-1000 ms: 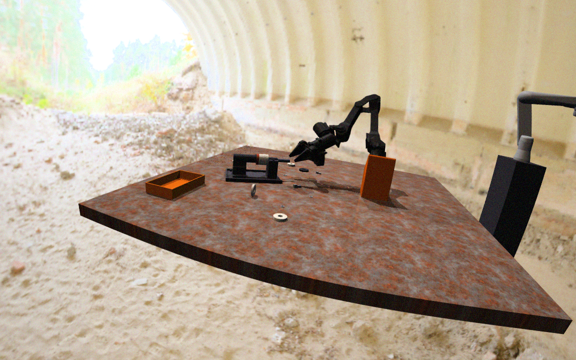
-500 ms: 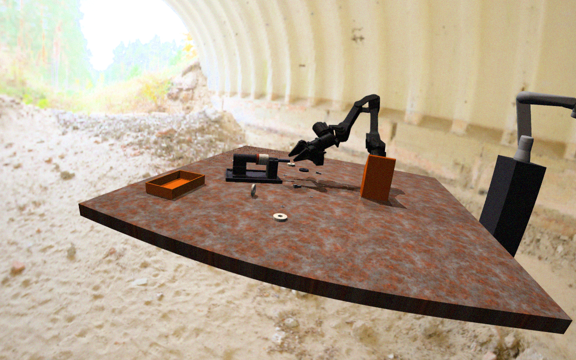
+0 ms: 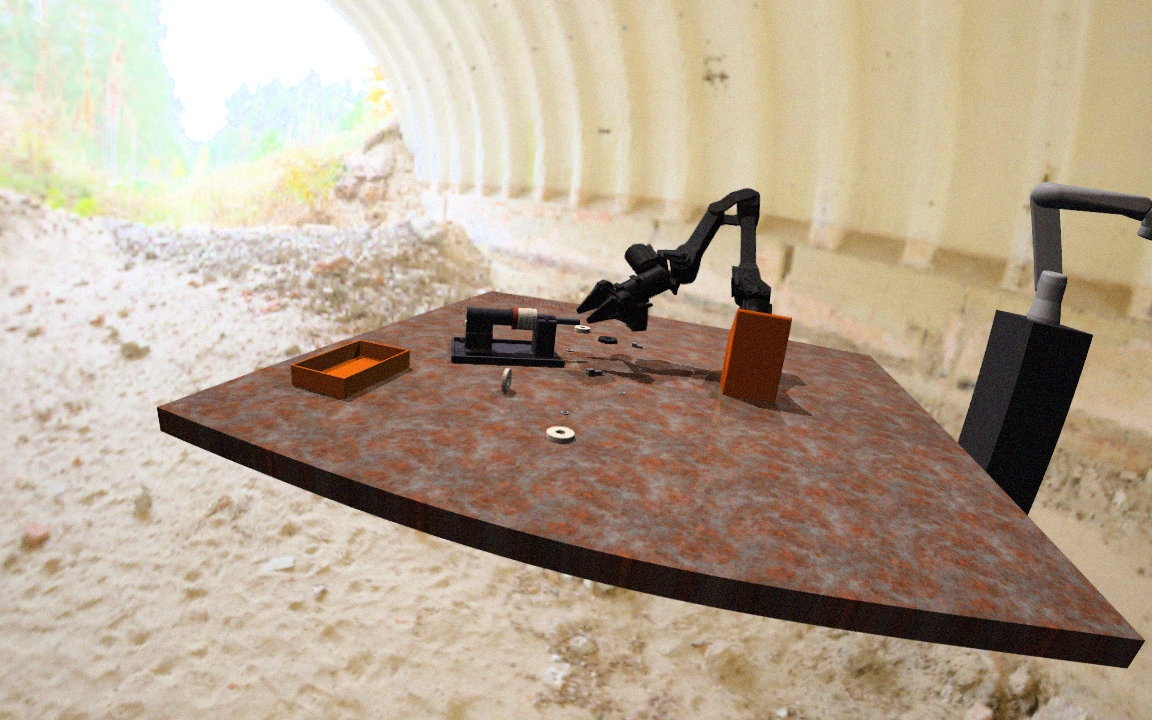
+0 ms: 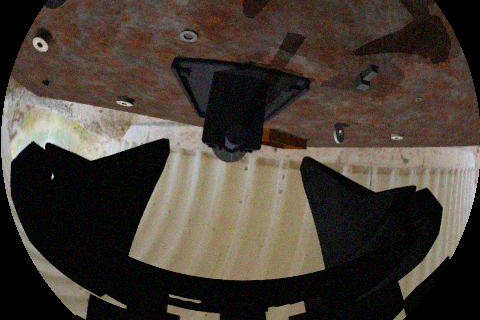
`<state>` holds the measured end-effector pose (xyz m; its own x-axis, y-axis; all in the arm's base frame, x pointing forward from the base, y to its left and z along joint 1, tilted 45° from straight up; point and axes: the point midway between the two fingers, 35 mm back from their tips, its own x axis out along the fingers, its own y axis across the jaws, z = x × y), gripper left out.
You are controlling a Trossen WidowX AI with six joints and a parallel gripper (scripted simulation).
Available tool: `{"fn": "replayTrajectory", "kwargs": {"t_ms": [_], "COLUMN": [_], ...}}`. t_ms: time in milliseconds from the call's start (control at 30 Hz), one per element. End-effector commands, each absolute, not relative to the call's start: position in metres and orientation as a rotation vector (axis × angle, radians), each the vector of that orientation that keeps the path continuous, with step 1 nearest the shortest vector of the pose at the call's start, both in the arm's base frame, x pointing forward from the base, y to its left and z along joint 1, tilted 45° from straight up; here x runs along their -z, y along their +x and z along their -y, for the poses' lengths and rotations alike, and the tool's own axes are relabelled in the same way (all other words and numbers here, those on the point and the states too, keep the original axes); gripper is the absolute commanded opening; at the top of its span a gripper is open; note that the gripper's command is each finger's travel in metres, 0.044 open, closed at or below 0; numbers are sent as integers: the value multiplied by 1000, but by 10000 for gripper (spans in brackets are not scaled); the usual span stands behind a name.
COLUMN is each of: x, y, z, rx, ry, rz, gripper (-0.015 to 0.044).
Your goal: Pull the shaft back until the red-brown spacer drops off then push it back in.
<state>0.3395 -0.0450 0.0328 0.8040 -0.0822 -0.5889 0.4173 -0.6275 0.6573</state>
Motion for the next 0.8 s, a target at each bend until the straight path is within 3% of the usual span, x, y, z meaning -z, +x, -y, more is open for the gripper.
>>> {"fn": "replayTrajectory", "kwargs": {"t_ms": [0, 767], "x": [-34, -20], "y": [340, 363], "z": [46, 49], "rx": [746, 745], "ry": [2139, 2139], "rz": [-235, -235], "gripper": [440, 440]}}
